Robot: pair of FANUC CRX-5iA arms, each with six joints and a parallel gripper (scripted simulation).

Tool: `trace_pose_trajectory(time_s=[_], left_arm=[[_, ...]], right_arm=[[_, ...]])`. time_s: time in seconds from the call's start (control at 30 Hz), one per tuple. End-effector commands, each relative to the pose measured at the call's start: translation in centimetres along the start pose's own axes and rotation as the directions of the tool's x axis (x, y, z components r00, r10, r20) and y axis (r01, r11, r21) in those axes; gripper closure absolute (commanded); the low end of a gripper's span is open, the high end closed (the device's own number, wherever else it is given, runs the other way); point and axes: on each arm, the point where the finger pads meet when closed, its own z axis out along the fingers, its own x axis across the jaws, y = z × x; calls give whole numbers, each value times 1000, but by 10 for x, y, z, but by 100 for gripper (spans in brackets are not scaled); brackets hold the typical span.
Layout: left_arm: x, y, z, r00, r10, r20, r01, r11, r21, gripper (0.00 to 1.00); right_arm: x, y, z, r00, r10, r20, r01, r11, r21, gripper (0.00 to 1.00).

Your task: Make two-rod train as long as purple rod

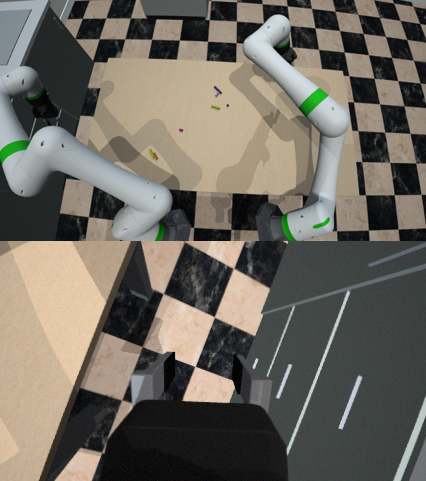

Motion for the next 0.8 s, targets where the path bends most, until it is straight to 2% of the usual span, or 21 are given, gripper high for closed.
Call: trace_pose_trajectory(time_s=[0.0,0.03,0.07,0.27,0.53,0.6,0.63,0.77], left_arm=[[28,-38,15,998,-69,6,69,996,48,0],[28,-38,15,998,-69,6,69,996,48,0],[39,-55,20,995,-104,4,103,992,75,0],[70,-113,29,976,-218,-12,217,964,154,0],[98,-181,29,933,-357,-48,358,904,236,0],[98,-181,29,933,-357,-48,358,904,236,0],[103,-198,28,918,-391,-60,393,884,253,0],[112,-233,23,882,-464,-88,468,836,287,0]], right_arm=[[35,23,-12,997,75,-10,-75,997,-34,0],[35,23,-12,997,75,-10,-75,997,-34,0],[64,39,-21,991,128,-27,-129,990,-51,0],[122,66,-38,972,228,-66,-232,970,-77,0],[208,98,-64,923,364,-128,-376,922,-91,0],[208,98,-64,923,364,-128,-376,922,-91,0],[239,107,-73,899,411,-151,-427,900,-90,0],[279,116,-84,865,468,-179,-487,869,-83,0]])
